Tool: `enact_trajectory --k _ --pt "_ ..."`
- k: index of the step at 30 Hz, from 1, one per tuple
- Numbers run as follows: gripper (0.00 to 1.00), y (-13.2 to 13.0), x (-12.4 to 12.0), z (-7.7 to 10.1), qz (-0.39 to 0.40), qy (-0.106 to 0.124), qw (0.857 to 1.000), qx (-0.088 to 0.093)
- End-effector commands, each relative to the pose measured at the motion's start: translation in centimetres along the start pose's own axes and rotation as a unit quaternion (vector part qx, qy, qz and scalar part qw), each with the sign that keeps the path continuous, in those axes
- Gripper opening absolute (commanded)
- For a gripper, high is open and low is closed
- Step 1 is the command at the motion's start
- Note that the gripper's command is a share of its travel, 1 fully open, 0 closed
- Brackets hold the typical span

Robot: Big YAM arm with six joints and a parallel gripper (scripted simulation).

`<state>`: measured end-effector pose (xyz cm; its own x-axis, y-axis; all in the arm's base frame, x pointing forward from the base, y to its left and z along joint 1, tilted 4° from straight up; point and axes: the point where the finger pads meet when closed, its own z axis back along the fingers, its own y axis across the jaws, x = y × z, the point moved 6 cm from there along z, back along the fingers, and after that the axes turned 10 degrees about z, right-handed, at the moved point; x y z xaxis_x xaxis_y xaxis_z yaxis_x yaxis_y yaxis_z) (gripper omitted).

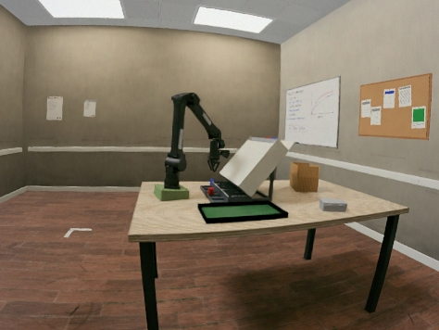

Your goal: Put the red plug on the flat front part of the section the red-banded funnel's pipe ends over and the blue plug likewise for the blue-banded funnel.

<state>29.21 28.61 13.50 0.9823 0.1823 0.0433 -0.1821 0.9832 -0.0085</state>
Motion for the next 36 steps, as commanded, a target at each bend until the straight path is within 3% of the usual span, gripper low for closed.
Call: enact_trajectory --k 1,5,24,36 --pt "0.87 0.3 0.4 -2.5 -0.001 -0.001 1.0 0.0" --pt "0.87 0.1 0.3 -5.1 -0.001 0.0 1.0 0.0" --pt "0.87 0.1 0.3 -5.1 -0.001 0.001 1.0 -0.001" --pt "0.87 -0.1 0.0 -5.2 0.0 -0.015 1.0 0.008"
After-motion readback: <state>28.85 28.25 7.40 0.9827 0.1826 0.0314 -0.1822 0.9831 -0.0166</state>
